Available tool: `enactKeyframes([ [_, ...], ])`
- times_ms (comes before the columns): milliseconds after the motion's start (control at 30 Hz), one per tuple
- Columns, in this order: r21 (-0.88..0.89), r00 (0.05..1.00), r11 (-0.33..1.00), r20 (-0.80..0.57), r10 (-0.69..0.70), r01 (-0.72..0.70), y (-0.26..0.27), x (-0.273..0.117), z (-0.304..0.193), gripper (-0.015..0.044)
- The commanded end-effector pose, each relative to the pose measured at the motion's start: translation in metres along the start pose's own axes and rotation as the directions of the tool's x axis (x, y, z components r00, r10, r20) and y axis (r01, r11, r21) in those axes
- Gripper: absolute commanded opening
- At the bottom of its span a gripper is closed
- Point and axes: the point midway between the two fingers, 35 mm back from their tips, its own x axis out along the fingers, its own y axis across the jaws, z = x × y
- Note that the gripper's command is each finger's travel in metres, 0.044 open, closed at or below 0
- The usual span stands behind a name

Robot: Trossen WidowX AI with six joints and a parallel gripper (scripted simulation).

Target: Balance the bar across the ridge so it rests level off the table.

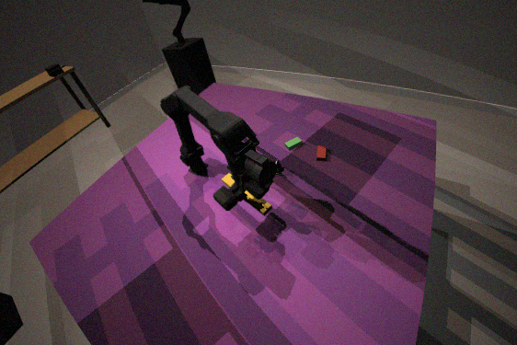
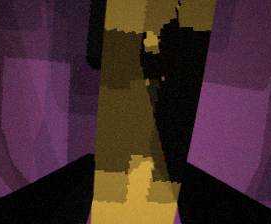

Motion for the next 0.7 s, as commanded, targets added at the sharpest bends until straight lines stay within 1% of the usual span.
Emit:
enactKeyframes([
  [0,-0.036,1.0,0.999,-0.001,-0.001,0.001,0.016,-0.001,0.0,0.0],
  [667,-0.225,1.0,0.974,-0.001,0.006,-0.006,0.092,-0.002,-0.01,0.0],
])
